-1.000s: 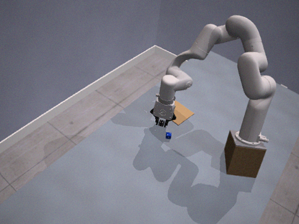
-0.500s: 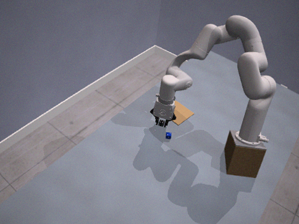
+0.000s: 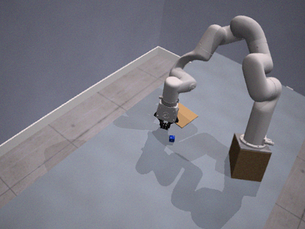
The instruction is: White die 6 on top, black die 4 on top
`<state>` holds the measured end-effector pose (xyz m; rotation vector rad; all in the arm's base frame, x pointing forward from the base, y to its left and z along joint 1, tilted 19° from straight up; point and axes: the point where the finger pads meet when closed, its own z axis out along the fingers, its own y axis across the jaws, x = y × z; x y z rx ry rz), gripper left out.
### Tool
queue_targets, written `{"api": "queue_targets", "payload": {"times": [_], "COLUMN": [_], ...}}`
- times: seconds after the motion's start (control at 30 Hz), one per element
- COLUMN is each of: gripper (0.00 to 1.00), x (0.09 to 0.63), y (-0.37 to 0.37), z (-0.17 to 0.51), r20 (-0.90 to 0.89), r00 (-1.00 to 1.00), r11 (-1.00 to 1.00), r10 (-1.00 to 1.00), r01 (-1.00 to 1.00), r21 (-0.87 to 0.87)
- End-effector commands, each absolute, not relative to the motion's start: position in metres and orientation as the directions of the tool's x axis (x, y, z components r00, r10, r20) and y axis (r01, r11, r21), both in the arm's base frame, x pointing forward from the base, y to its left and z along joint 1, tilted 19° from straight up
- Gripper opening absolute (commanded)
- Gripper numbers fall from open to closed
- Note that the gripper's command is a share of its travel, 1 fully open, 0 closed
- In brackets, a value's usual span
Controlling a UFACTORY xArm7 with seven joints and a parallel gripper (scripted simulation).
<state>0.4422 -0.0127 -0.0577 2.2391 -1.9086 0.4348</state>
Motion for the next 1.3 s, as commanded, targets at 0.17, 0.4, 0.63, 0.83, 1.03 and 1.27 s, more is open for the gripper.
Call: {"api": "queue_targets", "payload": {"times": [0.17, 0.4, 0.63, 0.83, 1.03, 1.27], "gripper": [0.21, 0.21, 0.21, 0.21, 0.21, 0.21], "x": [0.443, 0.443, 0.443, 0.443, 0.441, 0.435], "y": [-0.012, -0.012, -0.012, -0.010, -0.004, 0.012], "z": [-0.057, -0.057, -0.057, -0.053, -0.034, 0.015], "r20": [0.325, 0.325, 0.325, 0.325, 0.325, 0.325], "r00": [0.140, 0.140, 0.140, 0.140, 0.140, 0.140], "r11": [-0.170, -0.170, -0.170, -0.170, -0.170, -0.170], "r10": [-0.935, -0.935, -0.935, -0.935, -0.935, -0.935], "r01": [-0.983, -0.983, -0.983, -0.983, -0.983, -0.983], "r21": [-0.064, -0.064, -0.064, -0.064, -0.064, -0.064]}}
